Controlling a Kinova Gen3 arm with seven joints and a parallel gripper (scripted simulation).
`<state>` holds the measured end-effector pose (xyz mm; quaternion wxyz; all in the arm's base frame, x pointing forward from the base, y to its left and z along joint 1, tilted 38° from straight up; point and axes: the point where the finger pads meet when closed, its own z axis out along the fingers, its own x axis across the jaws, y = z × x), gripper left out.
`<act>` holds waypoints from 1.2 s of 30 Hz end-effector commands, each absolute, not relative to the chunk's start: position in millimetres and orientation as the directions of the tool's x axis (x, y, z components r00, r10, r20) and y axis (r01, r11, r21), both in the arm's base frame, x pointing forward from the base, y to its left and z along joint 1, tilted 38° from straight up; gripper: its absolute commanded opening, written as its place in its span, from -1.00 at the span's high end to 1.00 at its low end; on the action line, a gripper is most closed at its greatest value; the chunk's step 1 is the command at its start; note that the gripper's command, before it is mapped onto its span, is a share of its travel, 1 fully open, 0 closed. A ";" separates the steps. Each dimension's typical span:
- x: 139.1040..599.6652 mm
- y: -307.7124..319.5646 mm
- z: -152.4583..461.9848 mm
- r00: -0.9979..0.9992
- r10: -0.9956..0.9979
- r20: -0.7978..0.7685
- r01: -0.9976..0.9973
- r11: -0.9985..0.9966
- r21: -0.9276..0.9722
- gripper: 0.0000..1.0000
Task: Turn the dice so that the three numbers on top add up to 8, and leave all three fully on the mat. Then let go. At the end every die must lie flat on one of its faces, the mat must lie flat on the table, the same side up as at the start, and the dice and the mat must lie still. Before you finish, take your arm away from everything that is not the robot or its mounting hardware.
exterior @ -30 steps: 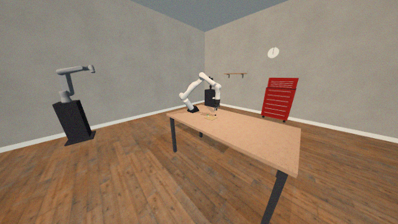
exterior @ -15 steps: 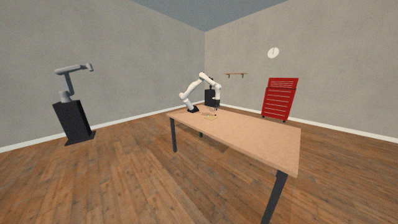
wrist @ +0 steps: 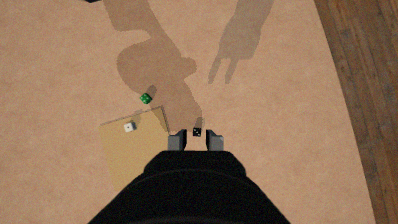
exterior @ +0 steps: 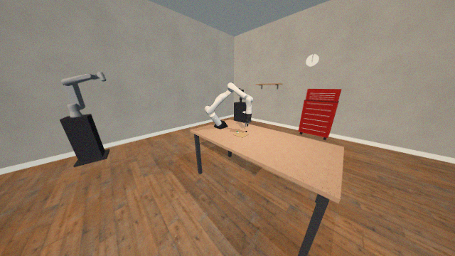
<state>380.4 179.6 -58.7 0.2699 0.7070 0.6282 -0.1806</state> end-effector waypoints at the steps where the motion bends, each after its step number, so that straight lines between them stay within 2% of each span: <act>1: 381.9 178.6 -60.0 0.156 0.792 -0.590 0.984 -0.073 0.163 -0.27; 36: 384.7 159.2 -85.3 0.156 0.792 -0.590 0.984 -0.073 0.163 -0.27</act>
